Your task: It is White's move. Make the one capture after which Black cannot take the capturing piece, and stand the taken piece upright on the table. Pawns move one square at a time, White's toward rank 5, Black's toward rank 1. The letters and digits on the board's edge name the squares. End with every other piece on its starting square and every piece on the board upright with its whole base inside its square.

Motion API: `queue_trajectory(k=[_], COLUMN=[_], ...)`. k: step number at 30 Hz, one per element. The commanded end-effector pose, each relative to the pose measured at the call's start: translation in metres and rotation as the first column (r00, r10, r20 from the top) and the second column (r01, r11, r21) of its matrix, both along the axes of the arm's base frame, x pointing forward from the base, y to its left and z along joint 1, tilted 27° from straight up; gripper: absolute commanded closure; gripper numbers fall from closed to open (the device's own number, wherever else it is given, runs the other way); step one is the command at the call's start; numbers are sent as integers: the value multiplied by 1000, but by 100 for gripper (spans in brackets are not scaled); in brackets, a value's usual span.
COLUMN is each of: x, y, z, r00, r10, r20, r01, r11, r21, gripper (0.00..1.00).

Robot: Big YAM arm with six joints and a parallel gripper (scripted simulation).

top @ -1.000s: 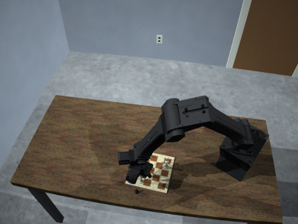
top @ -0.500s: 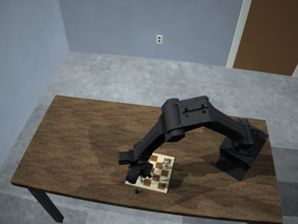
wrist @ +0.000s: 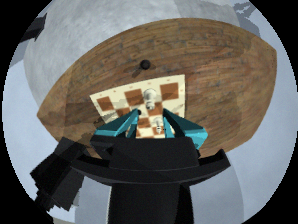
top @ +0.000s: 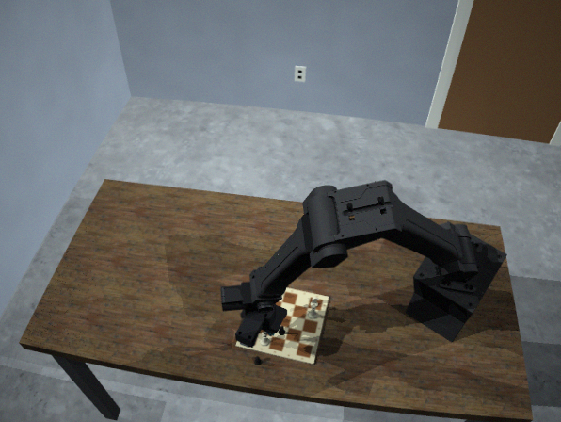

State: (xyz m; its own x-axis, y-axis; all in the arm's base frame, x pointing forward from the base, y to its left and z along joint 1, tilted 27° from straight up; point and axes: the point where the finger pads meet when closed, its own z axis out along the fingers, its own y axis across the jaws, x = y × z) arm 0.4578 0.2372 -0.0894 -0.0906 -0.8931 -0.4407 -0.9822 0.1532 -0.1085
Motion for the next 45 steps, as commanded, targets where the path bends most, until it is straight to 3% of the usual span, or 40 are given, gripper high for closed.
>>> queue_trajectory(k=[1,45], x=[20,20], y=[-7,-7], z=[11,11], r00=[999,999], r10=[-14,-15], r20=[29,29], r01=[14,14], r11=[1000,1000], r21=[11,11], gripper=[59,59])
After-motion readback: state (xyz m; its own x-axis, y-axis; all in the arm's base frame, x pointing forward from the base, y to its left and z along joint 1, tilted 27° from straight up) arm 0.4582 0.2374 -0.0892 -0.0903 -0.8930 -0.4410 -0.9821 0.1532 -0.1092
